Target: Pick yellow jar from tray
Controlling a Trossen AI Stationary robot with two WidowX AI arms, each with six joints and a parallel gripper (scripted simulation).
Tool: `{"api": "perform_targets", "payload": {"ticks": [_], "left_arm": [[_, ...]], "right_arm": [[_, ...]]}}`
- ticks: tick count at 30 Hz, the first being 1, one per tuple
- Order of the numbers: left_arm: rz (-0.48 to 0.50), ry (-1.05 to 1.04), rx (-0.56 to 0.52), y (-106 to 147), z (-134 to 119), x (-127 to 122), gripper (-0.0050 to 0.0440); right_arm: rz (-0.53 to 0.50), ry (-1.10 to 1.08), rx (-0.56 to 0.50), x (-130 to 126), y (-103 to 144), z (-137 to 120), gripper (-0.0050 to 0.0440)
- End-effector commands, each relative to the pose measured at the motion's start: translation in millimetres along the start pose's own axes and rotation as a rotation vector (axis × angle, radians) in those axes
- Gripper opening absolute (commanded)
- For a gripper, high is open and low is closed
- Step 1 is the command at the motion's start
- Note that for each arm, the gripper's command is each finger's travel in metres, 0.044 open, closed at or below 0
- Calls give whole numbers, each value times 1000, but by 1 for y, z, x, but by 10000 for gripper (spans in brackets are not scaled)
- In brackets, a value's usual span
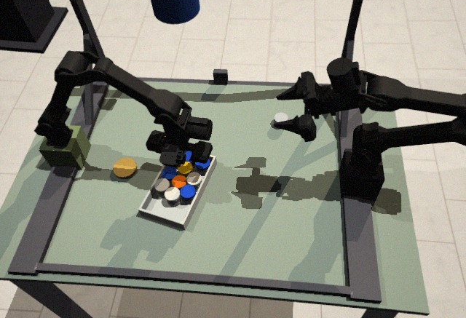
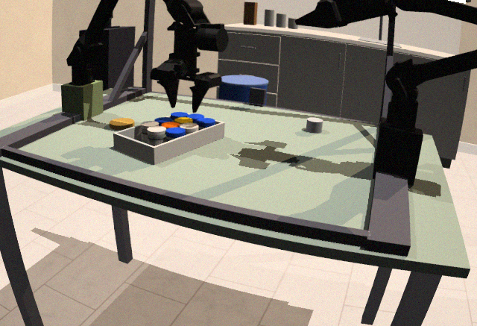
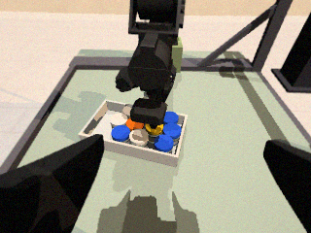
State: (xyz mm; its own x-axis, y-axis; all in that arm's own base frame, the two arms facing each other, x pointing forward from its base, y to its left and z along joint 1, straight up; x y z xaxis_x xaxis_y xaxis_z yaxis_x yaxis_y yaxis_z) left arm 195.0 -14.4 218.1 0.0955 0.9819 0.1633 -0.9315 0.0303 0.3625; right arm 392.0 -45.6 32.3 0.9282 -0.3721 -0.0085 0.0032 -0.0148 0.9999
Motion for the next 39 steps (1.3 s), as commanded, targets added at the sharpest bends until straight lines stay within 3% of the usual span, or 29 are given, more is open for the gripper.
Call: {"api": "perform_targets", "payload": {"ticks": [1, 6, 18, 22, 26, 36, 39], "left_arm": [[6, 0, -13, 2, 5, 2, 440], [6, 0, -13, 2, 5, 2, 440], [6, 0, -13, 2, 5, 2, 440], [6, 0, -13, 2, 5, 2, 440], [6, 0, -13, 2, 5, 2, 440], [6, 0, -13, 2, 5, 2, 440], [6, 0, -13, 2, 5, 2, 440]], "right_arm": [[29, -60, -11, 7, 5, 2, 327], [17, -60, -13, 5, -21, 3, 327], [27, -58, -7, 11, -41, 2, 327], [42, -58, -3, 12, -35, 2, 244], [41, -58, -3, 11, -35, 2, 244], [41, -58, -3, 8, -33, 3, 177], [55, -58, 1, 12, -24, 1, 105]]}}
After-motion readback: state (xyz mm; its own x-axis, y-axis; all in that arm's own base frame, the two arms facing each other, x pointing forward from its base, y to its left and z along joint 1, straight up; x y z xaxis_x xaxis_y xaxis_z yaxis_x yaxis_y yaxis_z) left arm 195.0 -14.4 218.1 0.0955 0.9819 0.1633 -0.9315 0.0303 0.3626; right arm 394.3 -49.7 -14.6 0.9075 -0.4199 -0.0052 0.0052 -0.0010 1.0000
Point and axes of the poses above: on each arm, the point midway between the two fingers, 35 mm back from their tips, its own y axis back along the fingers, its own x axis across the jaws, z = x × y, the point moved 3 cm from there along y, back along the fingers, and after that the axes turned 10 degrees about -y, right-handed, at the moved point
